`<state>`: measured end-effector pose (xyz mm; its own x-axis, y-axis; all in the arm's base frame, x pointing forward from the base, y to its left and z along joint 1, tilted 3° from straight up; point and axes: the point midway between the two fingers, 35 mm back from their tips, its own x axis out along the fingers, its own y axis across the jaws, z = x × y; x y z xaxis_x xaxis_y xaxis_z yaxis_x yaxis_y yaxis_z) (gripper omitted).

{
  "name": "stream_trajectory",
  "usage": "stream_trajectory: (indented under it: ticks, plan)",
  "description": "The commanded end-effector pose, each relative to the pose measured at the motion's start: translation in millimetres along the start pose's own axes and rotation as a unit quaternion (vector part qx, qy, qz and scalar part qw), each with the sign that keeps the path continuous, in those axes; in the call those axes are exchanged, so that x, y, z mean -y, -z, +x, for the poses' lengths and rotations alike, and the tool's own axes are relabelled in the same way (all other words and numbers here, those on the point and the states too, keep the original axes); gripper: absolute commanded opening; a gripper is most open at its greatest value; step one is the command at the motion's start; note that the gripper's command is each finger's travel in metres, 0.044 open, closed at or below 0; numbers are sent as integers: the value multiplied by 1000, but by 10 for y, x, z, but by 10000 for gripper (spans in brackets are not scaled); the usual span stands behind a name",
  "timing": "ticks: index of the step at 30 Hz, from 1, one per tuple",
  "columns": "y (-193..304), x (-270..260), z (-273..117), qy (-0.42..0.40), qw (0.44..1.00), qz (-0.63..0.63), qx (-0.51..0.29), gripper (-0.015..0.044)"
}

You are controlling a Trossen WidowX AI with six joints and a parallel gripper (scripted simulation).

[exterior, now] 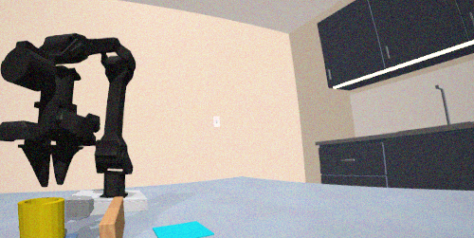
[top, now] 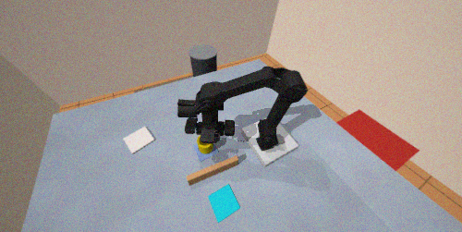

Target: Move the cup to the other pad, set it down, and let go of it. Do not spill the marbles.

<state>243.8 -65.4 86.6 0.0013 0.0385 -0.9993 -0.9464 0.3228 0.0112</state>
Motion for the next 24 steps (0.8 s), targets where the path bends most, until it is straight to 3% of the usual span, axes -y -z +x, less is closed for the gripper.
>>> stream_trajectory:
  ticks: [1,24]
  plan:
    - [-5,-8,93,-8,1000,-2,1,167]
    - [-11,-30,468,-8,1000,-2,1,167]
